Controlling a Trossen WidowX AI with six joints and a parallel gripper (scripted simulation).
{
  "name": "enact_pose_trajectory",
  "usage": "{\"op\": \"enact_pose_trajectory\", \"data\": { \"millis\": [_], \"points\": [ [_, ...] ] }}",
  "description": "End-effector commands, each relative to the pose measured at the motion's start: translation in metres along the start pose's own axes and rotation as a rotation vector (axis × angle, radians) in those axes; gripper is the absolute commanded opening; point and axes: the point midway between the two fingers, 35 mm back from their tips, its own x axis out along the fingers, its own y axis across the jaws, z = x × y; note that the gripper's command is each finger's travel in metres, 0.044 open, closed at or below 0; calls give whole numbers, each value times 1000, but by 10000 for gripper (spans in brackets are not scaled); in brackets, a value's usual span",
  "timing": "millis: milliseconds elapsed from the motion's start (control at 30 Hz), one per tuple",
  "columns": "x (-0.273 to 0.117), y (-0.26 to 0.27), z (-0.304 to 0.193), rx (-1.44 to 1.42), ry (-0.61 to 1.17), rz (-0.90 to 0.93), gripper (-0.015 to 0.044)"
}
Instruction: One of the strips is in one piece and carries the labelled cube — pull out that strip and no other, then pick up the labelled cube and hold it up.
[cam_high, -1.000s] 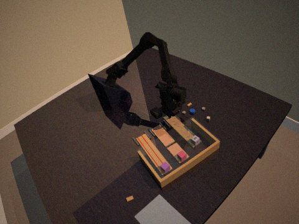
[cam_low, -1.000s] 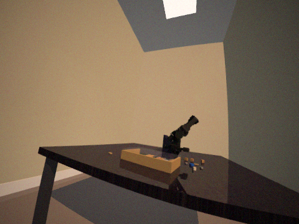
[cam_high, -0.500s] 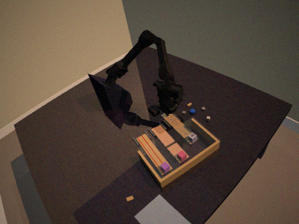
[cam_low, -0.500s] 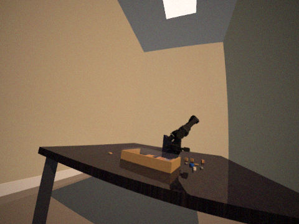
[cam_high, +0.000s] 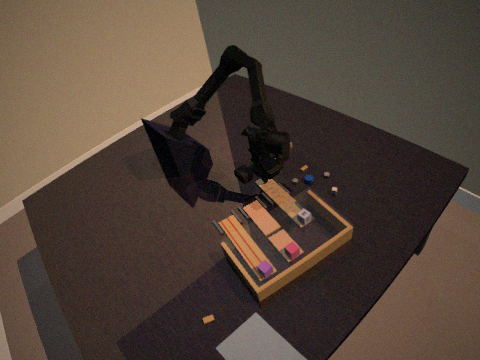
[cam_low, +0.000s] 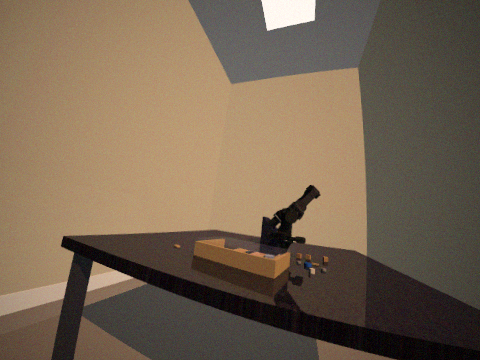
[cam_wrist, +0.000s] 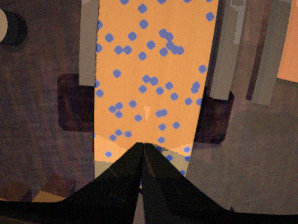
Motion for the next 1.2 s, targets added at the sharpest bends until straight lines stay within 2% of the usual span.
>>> {"op": "enact_pose_trajectory", "data": {
  "millis": [0,1167],
  "points": [
    [8,-1,-14,7,30,-7,0],
    [6,-1,-65,9,32,-7,0]
  ]
}}
